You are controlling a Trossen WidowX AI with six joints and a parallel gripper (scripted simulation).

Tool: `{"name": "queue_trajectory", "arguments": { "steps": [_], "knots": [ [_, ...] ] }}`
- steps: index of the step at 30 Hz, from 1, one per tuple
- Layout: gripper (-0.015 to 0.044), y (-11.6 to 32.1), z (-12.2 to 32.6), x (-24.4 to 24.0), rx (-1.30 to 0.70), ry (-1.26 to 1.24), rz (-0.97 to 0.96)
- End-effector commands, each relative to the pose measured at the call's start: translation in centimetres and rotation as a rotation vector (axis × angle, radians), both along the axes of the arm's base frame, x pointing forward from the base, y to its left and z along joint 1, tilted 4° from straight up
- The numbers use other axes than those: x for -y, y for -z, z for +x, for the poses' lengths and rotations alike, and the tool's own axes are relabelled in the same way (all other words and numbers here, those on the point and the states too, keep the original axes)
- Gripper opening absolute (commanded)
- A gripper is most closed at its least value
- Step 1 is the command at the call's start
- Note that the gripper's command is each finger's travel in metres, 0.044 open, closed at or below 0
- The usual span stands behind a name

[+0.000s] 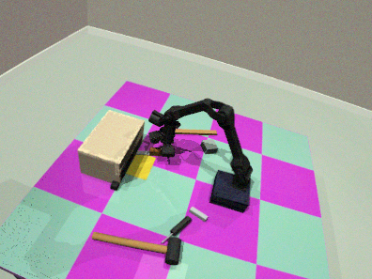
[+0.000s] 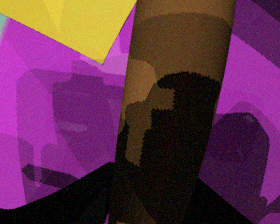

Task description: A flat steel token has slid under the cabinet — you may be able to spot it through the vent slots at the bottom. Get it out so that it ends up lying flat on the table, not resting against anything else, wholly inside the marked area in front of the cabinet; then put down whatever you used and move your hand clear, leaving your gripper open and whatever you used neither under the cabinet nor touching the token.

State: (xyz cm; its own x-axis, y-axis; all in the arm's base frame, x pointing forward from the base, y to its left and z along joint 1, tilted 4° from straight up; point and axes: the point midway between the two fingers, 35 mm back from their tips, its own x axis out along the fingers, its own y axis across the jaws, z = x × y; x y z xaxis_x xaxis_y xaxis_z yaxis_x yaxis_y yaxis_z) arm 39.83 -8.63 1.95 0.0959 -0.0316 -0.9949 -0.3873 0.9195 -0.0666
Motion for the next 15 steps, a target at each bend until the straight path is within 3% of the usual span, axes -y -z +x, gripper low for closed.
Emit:
{"name": "queue_trajectory", "arguments": {
  "steps": [1, 15],
  "knots": [
    [0.0, -0.1, 0.6, -0.3, 0.002, 0.003, -0.001],
    [0.0, -0.1, 1.7, -0.9, 0.003, 0.003, 0.0]
  ]
}}
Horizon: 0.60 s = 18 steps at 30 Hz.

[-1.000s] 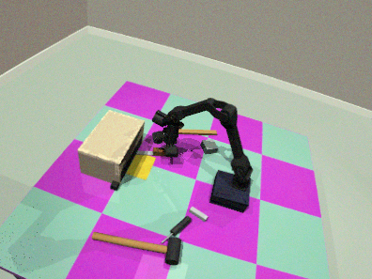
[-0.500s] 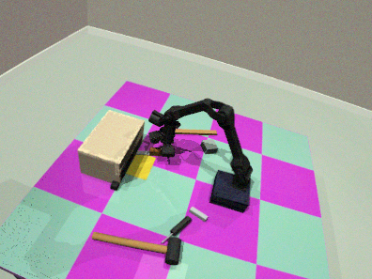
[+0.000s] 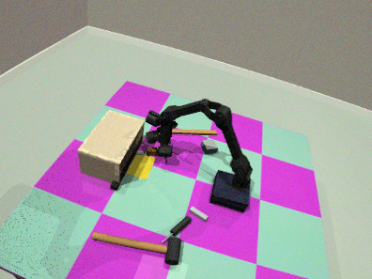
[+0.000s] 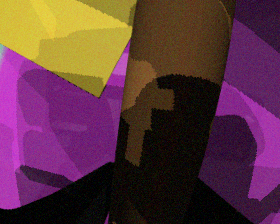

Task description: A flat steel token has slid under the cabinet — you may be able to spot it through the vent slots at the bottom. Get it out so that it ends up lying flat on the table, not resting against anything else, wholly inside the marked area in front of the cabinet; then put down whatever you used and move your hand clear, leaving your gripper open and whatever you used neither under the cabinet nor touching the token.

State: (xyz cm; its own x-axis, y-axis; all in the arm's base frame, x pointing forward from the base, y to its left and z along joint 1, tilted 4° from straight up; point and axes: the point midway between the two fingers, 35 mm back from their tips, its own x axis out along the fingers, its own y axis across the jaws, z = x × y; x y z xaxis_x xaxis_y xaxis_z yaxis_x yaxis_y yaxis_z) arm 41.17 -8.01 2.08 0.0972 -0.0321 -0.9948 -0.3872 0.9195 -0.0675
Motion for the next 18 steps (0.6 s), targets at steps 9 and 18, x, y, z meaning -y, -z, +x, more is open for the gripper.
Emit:
{"name": "queue_trajectory", "arguments": {
  "steps": [9, 18],
  "knots": [
    [0.0, 0.2, -0.1, -1.3, 0.002, 0.003, 0.001],
    [0.0, 0.2, -0.5, -2.3, 0.001, 0.003, 0.002]
  ]
}}
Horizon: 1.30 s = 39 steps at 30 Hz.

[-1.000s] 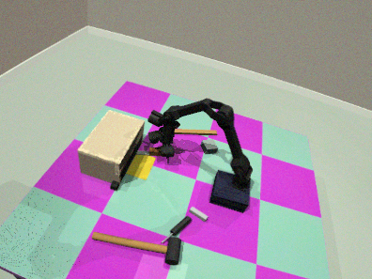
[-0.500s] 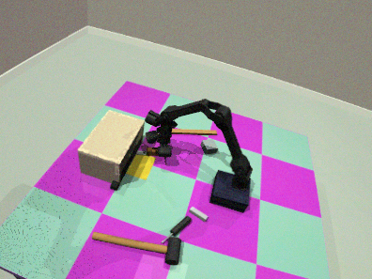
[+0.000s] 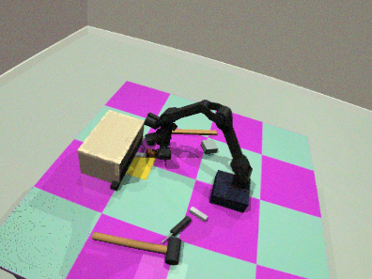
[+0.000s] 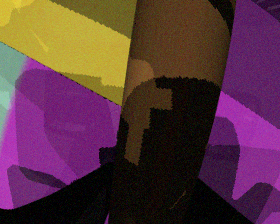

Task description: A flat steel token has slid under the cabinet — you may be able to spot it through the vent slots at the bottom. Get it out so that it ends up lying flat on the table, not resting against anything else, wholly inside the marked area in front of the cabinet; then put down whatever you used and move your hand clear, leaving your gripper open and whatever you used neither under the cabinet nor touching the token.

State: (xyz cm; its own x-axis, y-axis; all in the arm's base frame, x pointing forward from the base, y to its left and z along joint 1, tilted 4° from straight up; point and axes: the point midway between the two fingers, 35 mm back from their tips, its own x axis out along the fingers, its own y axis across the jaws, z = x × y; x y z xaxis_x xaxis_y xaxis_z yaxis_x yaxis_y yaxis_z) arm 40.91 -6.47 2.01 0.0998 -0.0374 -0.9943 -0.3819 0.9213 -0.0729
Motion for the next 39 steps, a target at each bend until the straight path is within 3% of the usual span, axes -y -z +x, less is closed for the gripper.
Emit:
{"name": "queue_trajectory", "arguments": {
  "steps": [1, 39],
  "knots": [
    [0.0, 0.2, -0.3, -0.8, -0.002, -0.002, 0.007],
    [0.0, 0.4, -2.4, -1.4, -0.003, -0.002, 0.007]
  ]
}}
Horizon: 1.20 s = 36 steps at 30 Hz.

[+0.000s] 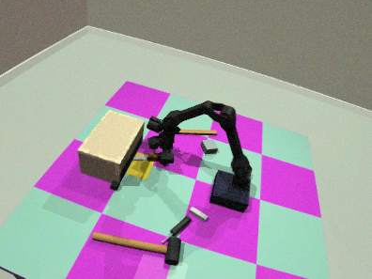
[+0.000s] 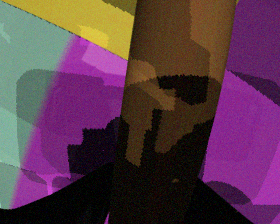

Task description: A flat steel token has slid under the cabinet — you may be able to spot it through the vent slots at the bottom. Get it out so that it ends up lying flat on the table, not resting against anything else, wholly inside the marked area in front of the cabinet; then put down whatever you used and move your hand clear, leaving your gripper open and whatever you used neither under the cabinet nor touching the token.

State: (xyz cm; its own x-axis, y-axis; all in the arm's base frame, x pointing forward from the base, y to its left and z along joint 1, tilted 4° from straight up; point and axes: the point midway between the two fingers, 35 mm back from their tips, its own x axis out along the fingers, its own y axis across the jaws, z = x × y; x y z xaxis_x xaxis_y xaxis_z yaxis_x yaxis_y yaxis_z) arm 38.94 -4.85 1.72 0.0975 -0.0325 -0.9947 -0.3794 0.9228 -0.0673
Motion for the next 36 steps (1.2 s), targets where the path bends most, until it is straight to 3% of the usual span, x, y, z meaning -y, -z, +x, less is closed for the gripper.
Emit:
{"name": "queue_trajectory", "arguments": {
  "steps": [1, 36],
  "knots": [
    [0.0, 0.1, -0.5, 0.2, -0.001, -0.005, 0.002],
    [0.0, 0.5, -4.2, 1.9, -0.004, -0.005, 0.001]
  ]
}}
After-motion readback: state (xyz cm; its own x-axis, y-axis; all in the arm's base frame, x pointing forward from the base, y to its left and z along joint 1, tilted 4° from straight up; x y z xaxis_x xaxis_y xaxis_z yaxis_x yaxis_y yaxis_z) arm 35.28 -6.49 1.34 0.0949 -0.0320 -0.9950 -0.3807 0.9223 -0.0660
